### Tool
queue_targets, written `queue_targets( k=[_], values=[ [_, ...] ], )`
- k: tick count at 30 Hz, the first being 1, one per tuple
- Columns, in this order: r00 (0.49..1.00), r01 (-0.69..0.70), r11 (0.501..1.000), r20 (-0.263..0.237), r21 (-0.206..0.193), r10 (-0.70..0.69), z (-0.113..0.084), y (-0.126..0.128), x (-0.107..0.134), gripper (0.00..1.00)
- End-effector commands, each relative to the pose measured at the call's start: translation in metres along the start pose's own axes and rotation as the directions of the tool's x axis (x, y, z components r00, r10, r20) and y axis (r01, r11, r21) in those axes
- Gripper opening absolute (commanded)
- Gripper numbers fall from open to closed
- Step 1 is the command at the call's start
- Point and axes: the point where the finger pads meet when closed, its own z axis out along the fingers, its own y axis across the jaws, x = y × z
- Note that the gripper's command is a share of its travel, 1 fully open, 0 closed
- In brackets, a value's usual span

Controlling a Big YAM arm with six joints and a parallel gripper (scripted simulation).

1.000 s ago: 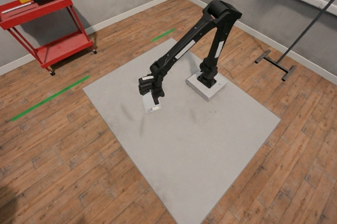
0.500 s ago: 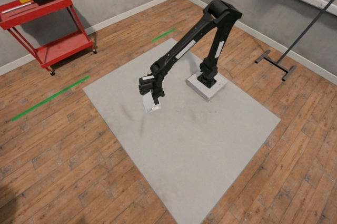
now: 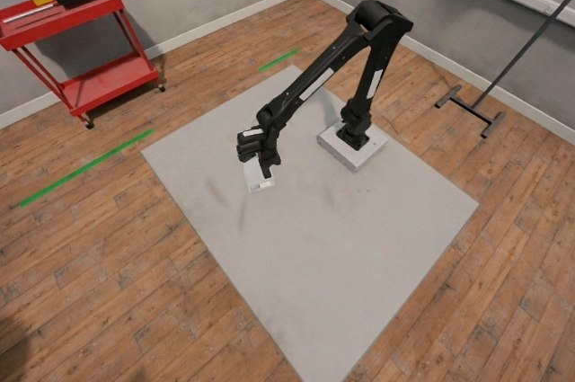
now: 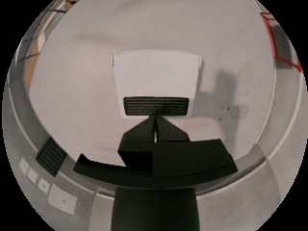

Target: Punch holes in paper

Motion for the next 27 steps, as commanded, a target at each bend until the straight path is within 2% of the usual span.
queue_targets(
  k=[1, 27],
  values=[
    [0.998, -0.006, 1.0, -0.062, 0.008, 0.007, 0.0302, -0.0036, 0.0168, 0.0],
    [0.998, -0.006, 1.0, -0.062, 0.008, 0.007, 0.0359, -0.0048, 0.0214, 0.0]
  ],
)
